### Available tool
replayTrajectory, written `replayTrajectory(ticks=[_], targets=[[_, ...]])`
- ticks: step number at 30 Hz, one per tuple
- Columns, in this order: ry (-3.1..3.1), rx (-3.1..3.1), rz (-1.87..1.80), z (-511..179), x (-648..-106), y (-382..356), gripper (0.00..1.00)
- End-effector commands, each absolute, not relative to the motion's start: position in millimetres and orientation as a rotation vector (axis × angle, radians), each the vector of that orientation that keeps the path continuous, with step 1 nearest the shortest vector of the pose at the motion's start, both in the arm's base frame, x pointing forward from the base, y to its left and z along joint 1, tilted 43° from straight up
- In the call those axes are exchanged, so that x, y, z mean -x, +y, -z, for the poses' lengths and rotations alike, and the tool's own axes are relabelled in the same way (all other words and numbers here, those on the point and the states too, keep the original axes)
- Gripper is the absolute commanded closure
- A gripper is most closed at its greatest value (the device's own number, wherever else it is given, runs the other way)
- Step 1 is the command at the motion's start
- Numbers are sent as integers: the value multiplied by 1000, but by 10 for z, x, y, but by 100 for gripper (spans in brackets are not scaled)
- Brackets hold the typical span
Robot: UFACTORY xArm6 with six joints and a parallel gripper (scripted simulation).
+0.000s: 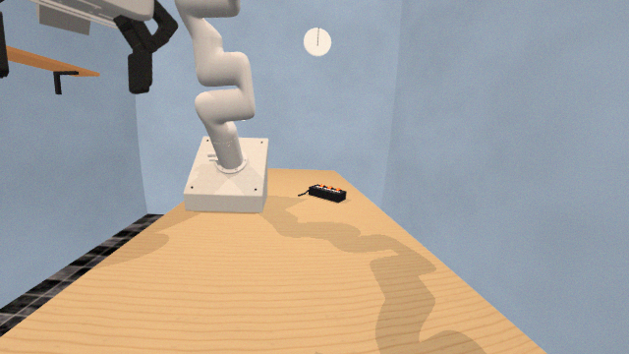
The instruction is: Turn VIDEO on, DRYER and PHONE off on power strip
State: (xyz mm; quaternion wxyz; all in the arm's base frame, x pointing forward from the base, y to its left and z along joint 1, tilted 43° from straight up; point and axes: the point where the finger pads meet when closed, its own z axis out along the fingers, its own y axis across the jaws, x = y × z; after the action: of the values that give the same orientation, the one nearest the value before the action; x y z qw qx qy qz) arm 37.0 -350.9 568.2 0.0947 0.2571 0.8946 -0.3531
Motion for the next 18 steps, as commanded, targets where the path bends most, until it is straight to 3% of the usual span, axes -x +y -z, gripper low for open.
replayTrajectory(ticks=[1, 17, 18], targets=[[2649, -761, 1052, -5702, -369, -3504, 0], [2649, -761, 1052, -5702, -369, -3504, 0], [2649, -761, 1052, -5702, -369, -3504, 100]])
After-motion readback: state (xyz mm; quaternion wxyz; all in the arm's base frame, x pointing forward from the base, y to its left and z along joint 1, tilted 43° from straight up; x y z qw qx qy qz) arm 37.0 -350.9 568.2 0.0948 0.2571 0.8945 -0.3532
